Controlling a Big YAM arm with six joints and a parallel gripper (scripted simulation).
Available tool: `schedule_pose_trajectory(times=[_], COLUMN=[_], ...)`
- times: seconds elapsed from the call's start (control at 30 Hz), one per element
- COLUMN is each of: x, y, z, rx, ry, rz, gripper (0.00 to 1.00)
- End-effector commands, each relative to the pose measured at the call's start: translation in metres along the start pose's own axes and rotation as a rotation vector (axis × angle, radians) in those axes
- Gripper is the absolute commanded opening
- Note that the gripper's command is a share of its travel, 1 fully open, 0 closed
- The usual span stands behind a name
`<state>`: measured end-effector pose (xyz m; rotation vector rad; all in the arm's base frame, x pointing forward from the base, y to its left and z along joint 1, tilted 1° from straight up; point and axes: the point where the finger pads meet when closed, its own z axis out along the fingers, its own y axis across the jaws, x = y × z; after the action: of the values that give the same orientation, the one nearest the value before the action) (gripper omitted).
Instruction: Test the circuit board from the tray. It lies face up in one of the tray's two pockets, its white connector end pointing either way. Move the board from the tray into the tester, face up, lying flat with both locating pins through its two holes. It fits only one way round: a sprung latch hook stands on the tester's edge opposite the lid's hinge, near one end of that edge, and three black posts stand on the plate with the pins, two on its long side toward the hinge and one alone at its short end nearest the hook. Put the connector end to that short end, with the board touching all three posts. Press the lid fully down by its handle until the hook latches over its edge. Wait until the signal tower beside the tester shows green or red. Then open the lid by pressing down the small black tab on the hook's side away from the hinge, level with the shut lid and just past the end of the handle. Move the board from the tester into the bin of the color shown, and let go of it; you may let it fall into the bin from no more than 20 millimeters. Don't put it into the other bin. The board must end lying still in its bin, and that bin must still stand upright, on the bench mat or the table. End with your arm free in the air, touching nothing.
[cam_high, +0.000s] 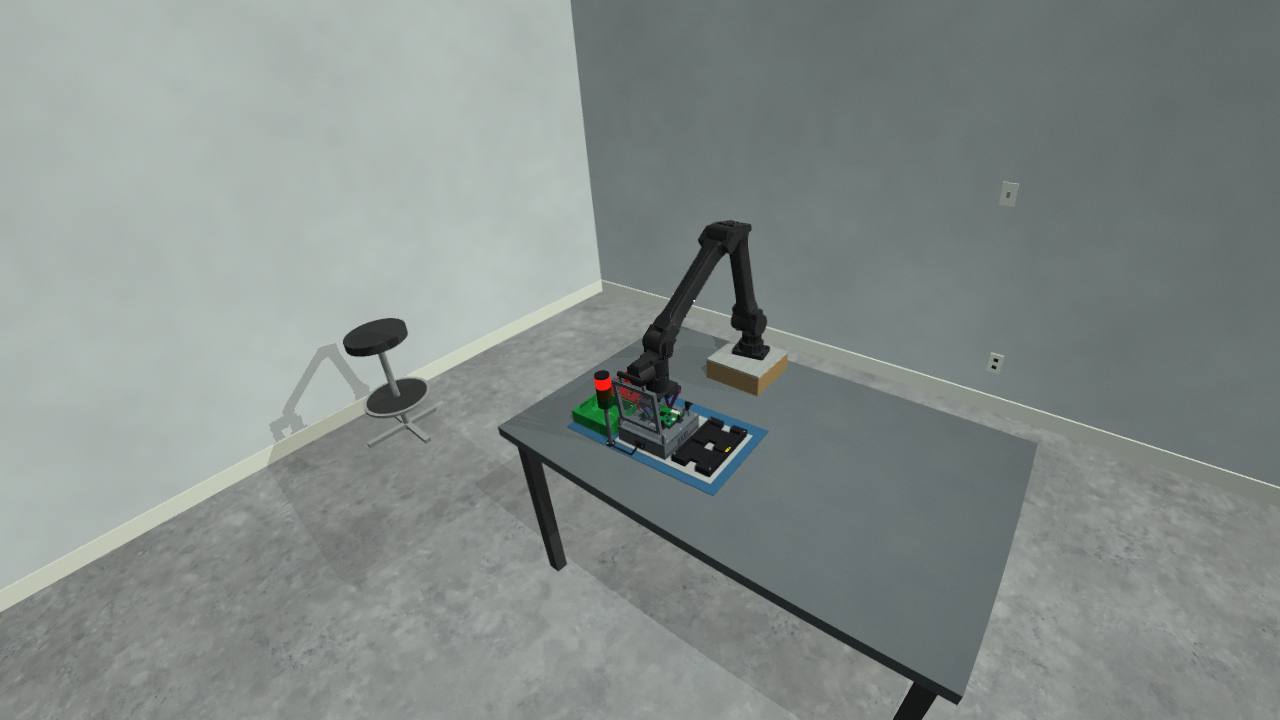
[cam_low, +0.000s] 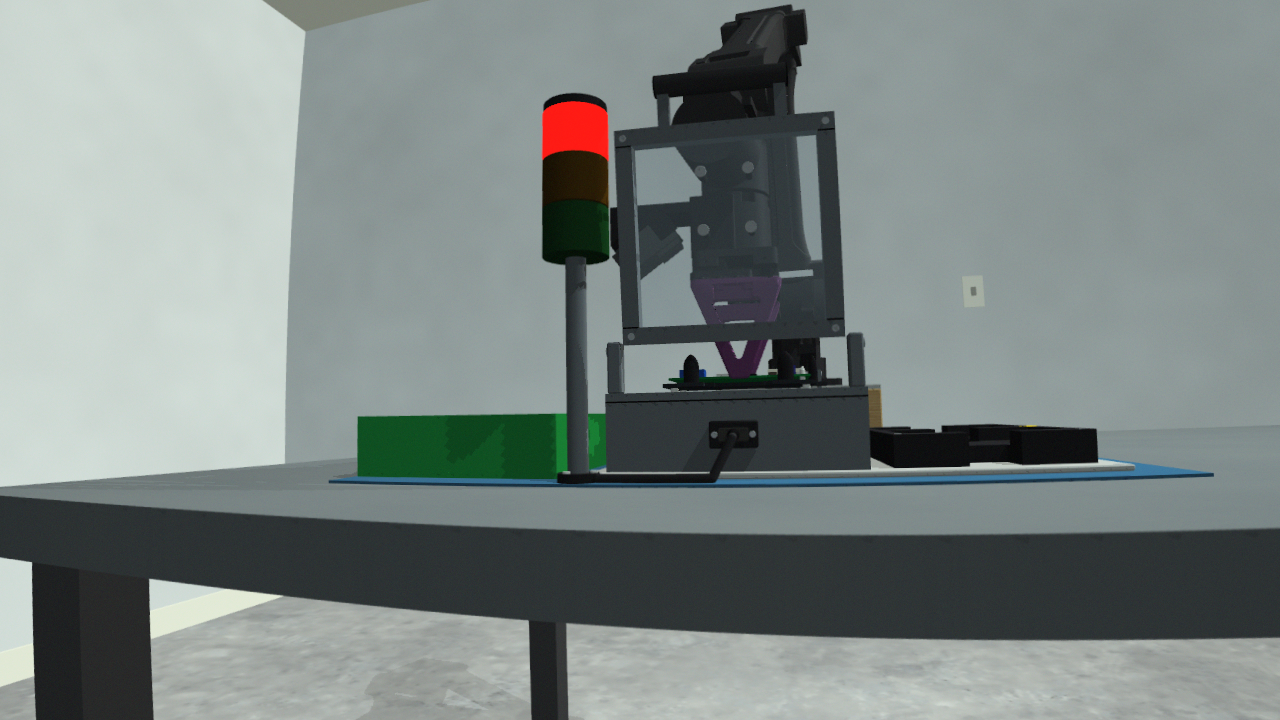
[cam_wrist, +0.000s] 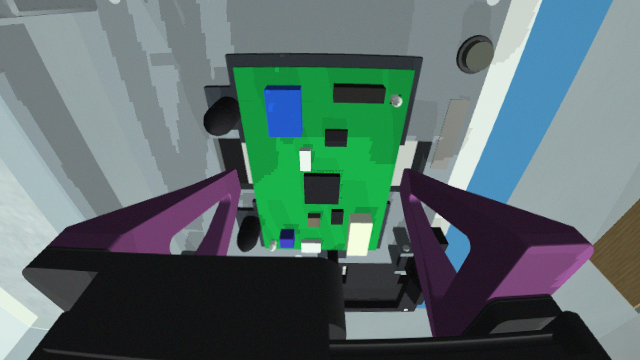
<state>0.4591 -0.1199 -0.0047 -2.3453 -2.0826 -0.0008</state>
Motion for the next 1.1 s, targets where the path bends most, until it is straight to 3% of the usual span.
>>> schedule_pose_trajectory(times=[0.0,1.07], x=[-0.009,-0.0092], y=[0.0013,-0.0025], z=[0.0059,0.0069], rx=[0.003,0.01], ry=[-0.003,-0.002], rz=[0.005,0.004], gripper=[0.92,0.92])
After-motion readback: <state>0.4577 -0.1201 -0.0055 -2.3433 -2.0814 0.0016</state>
